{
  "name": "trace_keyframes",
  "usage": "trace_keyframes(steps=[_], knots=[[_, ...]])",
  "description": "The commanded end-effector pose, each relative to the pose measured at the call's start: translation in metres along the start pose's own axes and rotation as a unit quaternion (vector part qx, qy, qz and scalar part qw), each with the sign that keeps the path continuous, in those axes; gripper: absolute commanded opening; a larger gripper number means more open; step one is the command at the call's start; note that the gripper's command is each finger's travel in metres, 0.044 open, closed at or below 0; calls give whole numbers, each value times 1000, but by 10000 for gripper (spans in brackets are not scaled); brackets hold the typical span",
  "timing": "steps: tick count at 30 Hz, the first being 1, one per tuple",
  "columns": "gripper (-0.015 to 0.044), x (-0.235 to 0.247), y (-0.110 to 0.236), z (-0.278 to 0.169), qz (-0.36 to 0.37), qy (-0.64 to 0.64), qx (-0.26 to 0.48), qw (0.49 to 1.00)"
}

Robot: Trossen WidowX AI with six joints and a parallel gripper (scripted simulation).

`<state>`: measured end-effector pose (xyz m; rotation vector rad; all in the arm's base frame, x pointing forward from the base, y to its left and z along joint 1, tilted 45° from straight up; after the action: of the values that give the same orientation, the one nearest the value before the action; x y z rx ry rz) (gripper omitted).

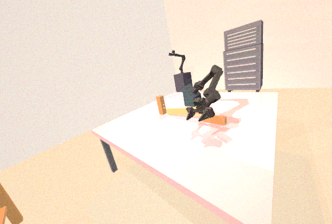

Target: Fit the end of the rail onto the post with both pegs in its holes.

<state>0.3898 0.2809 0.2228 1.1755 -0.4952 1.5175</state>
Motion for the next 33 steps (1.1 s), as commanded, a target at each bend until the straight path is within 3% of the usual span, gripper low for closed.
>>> trace_keyframes(steps=[1, 9, 17, 25, 33], knots=[[440, -55, -19, 27, -85, 188, 57, 977], [440, -111, -26, 56, -149, 341, 140, 917], [440, -169, -23, 81, -166, 479, 263, 821], [440, -220, -11, 99, -121, 565, 388, 718], [440, -265, 10, 115, -23, 610, 488, 624]])
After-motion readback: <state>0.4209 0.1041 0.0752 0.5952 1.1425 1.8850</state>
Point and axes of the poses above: the point midway between the two fingers, 35 mm back from their tips, its own y axis back along the fingers, its own x axis across the jaws, z = x × y, the point moved 8 cm from there along y, back along the fingers, and after that the axes turned 8 degrees about -y, right-handed, at the moved point
